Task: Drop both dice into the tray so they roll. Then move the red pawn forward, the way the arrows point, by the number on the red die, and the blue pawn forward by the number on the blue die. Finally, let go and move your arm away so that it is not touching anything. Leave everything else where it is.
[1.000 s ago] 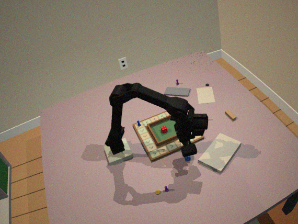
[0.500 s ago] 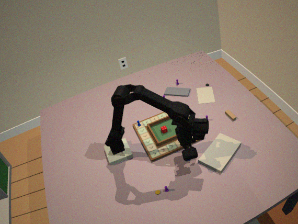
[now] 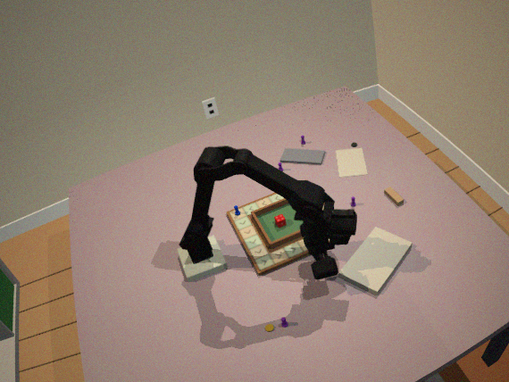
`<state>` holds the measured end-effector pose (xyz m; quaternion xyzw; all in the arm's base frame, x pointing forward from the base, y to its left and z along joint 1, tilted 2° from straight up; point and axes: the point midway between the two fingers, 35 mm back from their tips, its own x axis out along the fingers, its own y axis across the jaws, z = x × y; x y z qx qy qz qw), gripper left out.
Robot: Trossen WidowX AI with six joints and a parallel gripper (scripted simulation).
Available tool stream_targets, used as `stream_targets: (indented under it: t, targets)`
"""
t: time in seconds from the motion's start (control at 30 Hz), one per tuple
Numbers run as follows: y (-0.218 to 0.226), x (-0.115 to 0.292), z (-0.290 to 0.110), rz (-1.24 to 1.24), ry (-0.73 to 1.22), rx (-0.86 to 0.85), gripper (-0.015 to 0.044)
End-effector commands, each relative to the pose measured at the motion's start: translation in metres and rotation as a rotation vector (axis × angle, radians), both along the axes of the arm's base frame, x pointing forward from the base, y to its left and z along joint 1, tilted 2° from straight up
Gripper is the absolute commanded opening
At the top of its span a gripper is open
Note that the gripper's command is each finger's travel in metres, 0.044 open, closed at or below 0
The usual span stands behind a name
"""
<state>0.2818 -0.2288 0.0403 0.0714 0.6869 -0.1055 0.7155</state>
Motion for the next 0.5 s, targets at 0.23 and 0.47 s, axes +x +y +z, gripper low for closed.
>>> stream_targets:
  t: [0.23,0.47]
  targets:
    - [0.0016,-0.0013,-0.005,0.003,0.004,0.008,0.0104]
    - [0.0013,-0.0009,-0.0013,0.003,0.004,0.008,0.0]
